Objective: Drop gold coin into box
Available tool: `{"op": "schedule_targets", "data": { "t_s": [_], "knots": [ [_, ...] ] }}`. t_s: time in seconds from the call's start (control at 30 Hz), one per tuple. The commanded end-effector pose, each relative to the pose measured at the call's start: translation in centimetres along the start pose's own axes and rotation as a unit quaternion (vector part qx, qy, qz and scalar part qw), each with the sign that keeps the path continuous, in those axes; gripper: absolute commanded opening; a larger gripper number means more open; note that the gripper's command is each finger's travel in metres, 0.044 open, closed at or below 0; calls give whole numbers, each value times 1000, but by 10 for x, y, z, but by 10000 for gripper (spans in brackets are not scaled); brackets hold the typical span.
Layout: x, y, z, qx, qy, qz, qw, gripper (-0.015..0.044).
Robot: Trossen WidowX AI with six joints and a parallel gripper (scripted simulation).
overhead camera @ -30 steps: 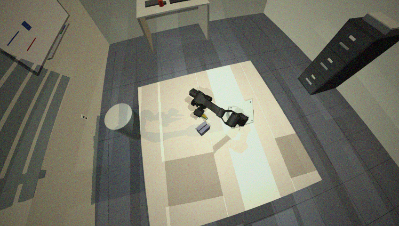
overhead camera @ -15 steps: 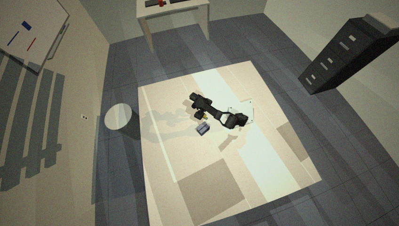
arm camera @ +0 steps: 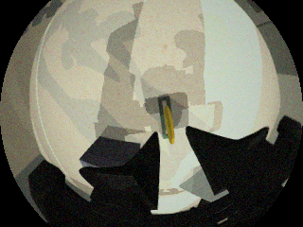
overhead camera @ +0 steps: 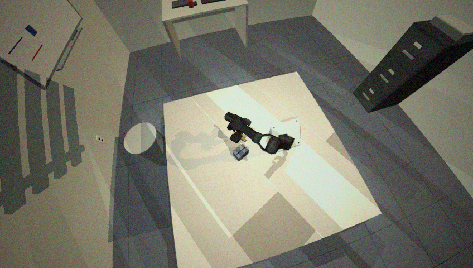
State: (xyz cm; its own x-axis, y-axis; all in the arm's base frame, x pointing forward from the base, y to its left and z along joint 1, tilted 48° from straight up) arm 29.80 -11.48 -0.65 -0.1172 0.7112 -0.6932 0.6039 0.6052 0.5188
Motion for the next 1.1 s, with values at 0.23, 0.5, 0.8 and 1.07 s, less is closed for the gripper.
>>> {"op": "schedule_targets", "data": {
  "t_s": [0.23,0.5,0.8,1.07],
  "knots": [
    [22,-2,-1,6,6,3,1000,161],
    [34,-2,-2,6,6,3,1000,161],
    [47,-2,-3,5,7,4,1000,161],
    [48,-2,-3,5,7,4,1000,3]
  ]
}}
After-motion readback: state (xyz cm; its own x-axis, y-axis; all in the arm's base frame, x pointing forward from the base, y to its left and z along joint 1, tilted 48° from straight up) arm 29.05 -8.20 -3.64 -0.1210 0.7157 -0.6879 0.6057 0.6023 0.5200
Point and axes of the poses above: the point midway between the two fingers, 35 mm back from their tips, its own x axis out along the fingers, its own y axis across the jaws, z = x × y, the point moved 10 cm from there along -x, back along the fingers, and after that the axes turned 3 degrees about -x, right-handed, at the moved point
